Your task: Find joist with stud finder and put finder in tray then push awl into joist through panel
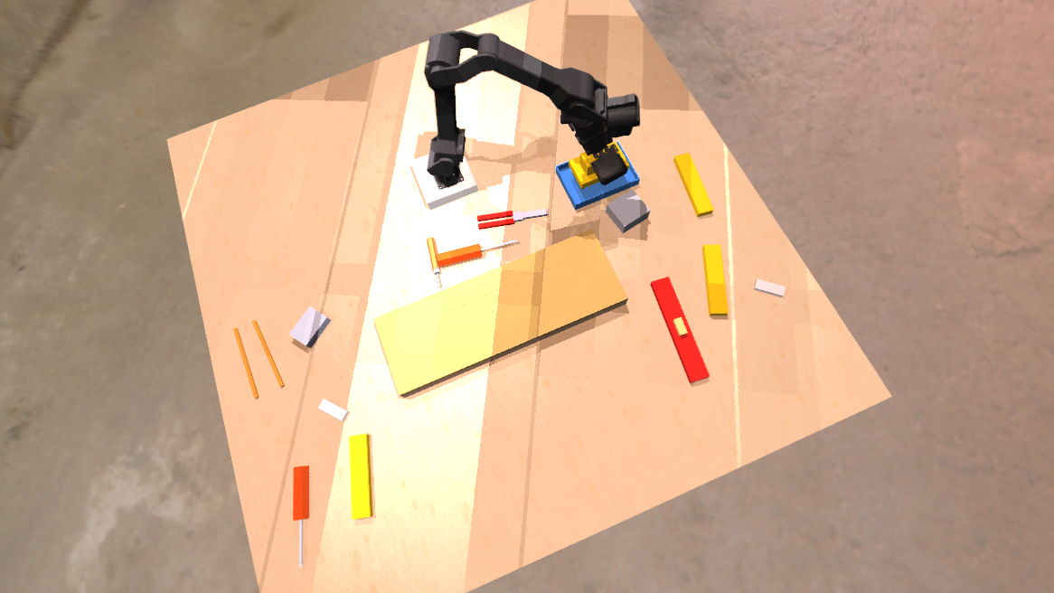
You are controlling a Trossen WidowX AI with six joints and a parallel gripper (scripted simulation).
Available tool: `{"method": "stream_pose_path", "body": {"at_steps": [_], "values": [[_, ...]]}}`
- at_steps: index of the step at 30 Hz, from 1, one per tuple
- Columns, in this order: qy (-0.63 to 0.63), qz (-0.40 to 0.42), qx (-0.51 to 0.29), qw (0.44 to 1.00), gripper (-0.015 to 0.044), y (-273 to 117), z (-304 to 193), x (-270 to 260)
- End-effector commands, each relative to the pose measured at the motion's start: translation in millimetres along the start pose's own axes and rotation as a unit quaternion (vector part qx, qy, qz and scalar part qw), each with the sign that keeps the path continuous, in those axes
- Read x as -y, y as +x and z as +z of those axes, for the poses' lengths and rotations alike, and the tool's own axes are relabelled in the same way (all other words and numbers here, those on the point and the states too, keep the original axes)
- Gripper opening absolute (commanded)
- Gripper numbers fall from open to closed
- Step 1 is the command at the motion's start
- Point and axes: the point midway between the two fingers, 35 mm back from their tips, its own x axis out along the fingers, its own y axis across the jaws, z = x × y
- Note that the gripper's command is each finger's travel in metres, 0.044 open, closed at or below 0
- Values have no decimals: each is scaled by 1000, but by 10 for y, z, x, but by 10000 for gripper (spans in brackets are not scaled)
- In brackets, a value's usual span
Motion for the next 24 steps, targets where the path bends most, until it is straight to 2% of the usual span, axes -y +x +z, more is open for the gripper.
{"method": "stream_pose_path", "body": {"at_steps": [1, 24], "values": [[2, -3, 2, 1000, 0, 58, -11, 6], [2, -3, 2, 1000, 0, 353, -115, -3]]}}
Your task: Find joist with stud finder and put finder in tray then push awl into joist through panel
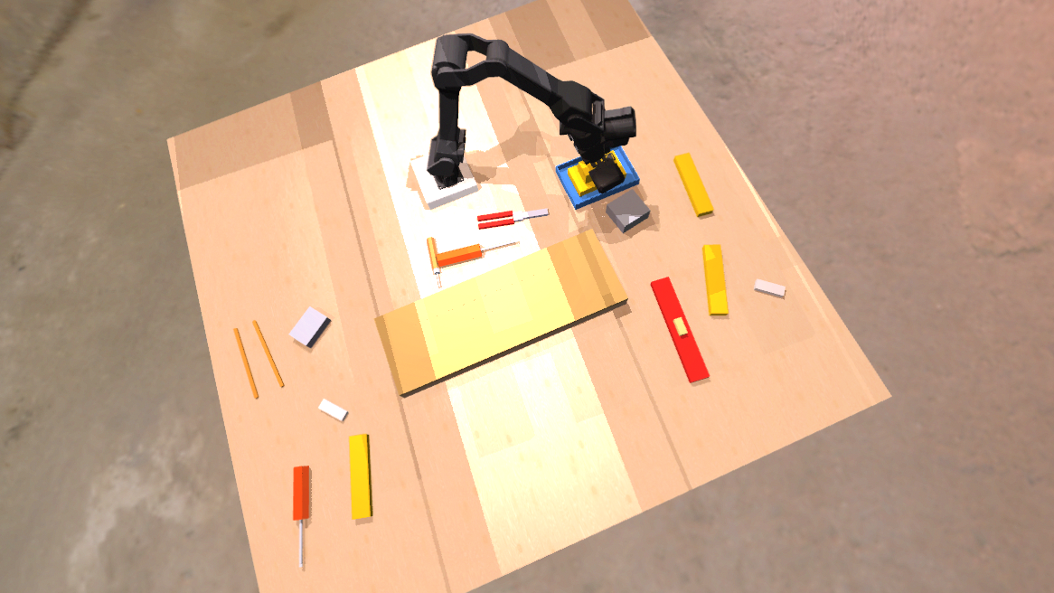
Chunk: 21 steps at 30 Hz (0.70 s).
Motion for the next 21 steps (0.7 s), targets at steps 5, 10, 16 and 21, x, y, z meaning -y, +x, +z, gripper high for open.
{"method": "stream_pose_path", "body": {"at_steps": [5, 10, 16, 21], "values": [[0, 0, 0, 1000, 105, 11, -5, -1], [0, 0, 0, 1000, 236, 11, -5, -1], [0, 0, 0, 1000, 394, -125, 56, 9], [0, 0, 0, 1000, 440, -699, 225, 11]]}}
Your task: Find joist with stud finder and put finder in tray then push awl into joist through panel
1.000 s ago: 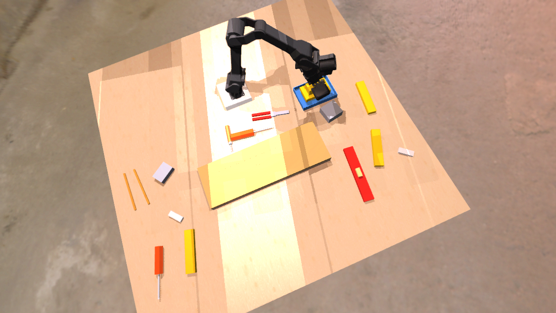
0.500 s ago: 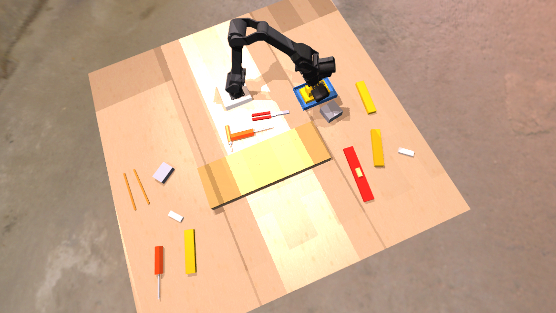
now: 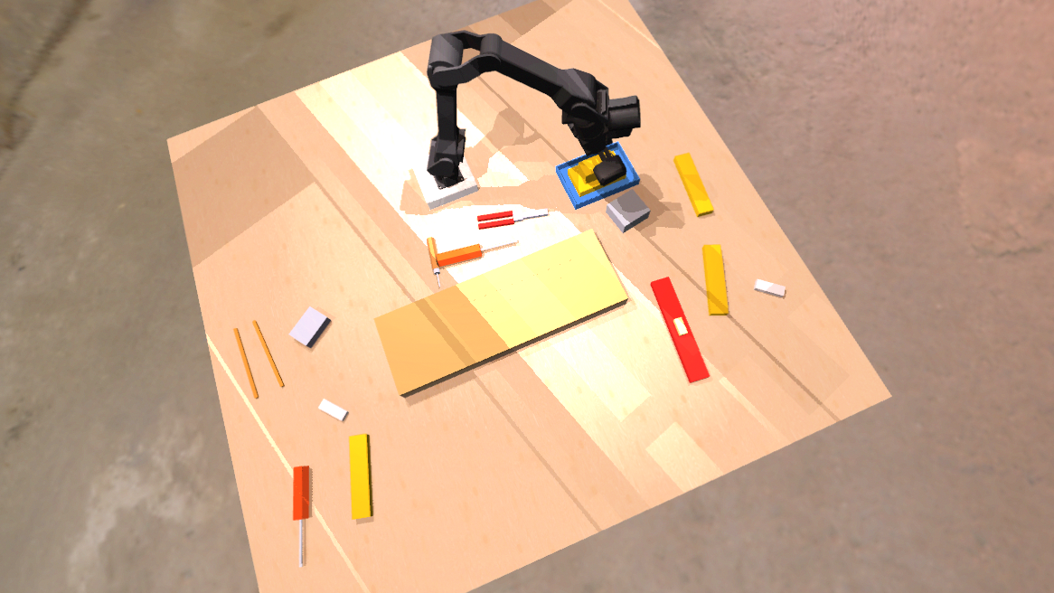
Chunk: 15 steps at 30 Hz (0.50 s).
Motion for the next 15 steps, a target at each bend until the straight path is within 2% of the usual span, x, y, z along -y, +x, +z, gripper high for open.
{"method": "stream_pose_path", "body": {"at_steps": [1, 4, 5, 6, 15], "values": [[-2, -6, 13, 1000, 440, -505, 141, -1], [-2, -6, 13, 1000, 440, -602, 152, -10], [2, -9, 14, 1000, 440, -440, 129, 35], [14, -12, 11, 1000, 440, -446, 67, 105], [232, -64, -41, 970, 440, -620, -1197, 980]]}}
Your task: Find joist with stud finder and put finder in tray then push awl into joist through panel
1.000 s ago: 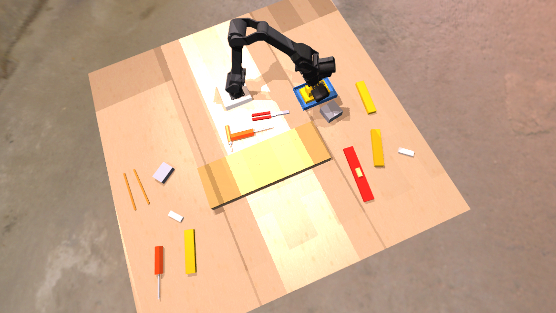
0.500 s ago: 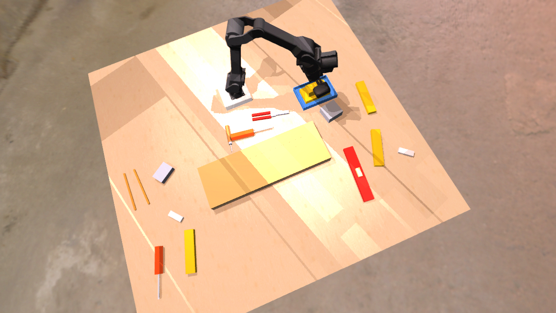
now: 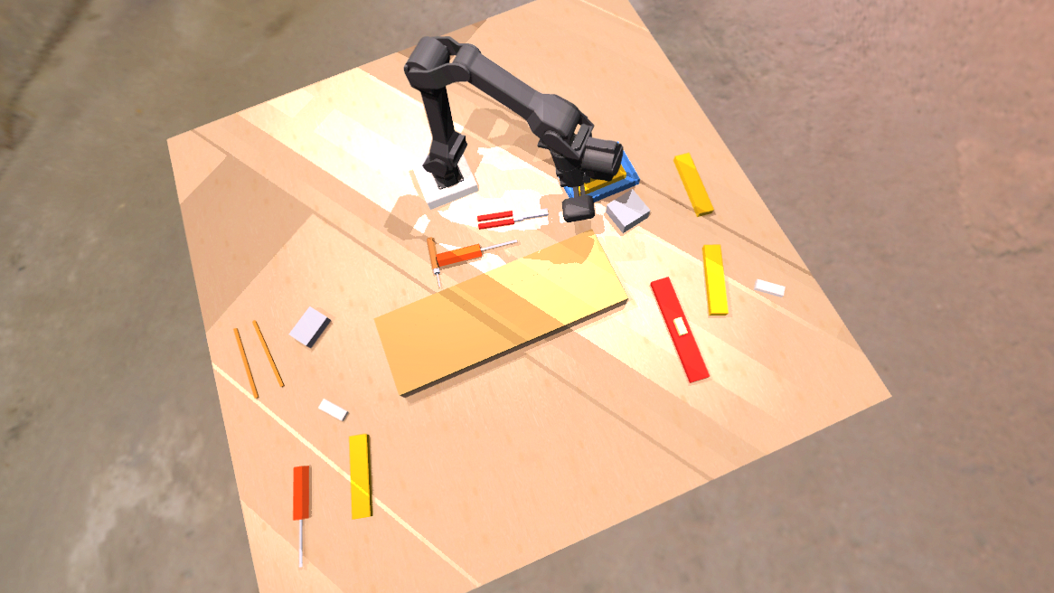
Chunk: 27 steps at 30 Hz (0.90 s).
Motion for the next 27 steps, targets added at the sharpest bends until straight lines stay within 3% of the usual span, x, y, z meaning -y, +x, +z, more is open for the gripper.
{"method": "stream_pose_path", "body": {"at_steps": [1, 12, 22, 27], "values": [[96, -23, -20, 995, 440, -63, -478, 436], [362, -58, -75, 927, 440, -209, -2025, 961], [590, -59, -106, 798, 440, -296, -3226, 602], [642, -55, -110, 757, 440, -299, -3446, 425]]}}
